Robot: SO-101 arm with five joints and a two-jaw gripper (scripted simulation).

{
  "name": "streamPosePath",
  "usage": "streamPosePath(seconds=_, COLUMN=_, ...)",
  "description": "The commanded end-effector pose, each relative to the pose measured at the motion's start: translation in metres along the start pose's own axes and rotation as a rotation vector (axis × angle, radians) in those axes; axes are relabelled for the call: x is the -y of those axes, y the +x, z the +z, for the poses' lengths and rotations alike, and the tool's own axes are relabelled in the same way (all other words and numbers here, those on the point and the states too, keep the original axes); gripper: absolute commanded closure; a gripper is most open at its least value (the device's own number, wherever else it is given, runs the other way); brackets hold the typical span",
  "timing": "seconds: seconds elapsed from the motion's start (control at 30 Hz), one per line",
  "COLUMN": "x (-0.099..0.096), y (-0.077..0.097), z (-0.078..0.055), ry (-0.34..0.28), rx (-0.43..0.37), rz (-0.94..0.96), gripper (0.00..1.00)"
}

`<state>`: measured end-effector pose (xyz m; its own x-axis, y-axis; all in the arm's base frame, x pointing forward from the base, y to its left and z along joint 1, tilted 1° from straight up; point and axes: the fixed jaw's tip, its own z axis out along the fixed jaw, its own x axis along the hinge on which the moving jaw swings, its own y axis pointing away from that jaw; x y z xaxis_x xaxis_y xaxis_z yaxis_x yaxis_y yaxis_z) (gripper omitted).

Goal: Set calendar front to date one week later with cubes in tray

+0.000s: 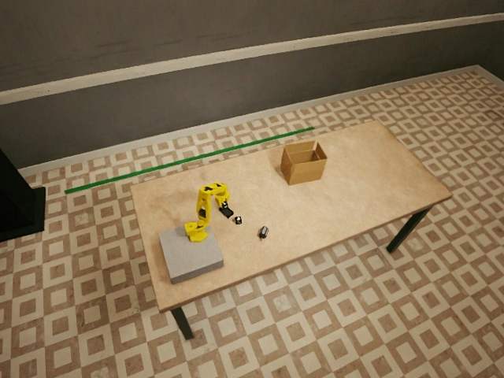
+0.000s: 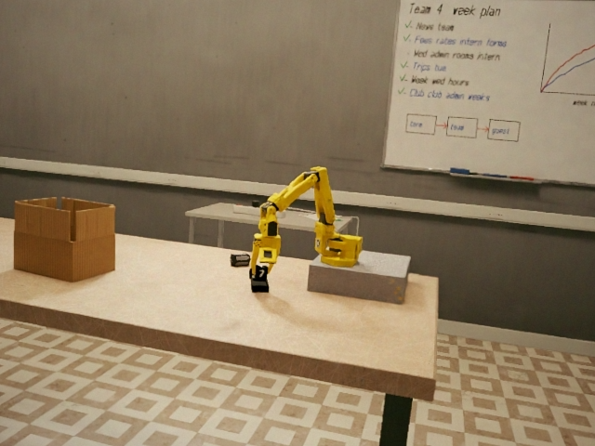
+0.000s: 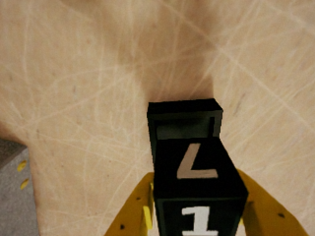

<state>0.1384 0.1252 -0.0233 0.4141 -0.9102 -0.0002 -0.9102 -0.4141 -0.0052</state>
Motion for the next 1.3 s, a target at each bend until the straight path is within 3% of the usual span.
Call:
streamPosePath(seconds=0.0, x=-0.005, y=0.0, z=0.006, ry=-0.02, rx=-0.005, rz=0.004, gripper=1.0)
streamPosePath(seconds=1.27, x=-0.005, y=0.0, z=0.02, ry=-0.02, rx=-0.005, rz=0.004, gripper=1.0)
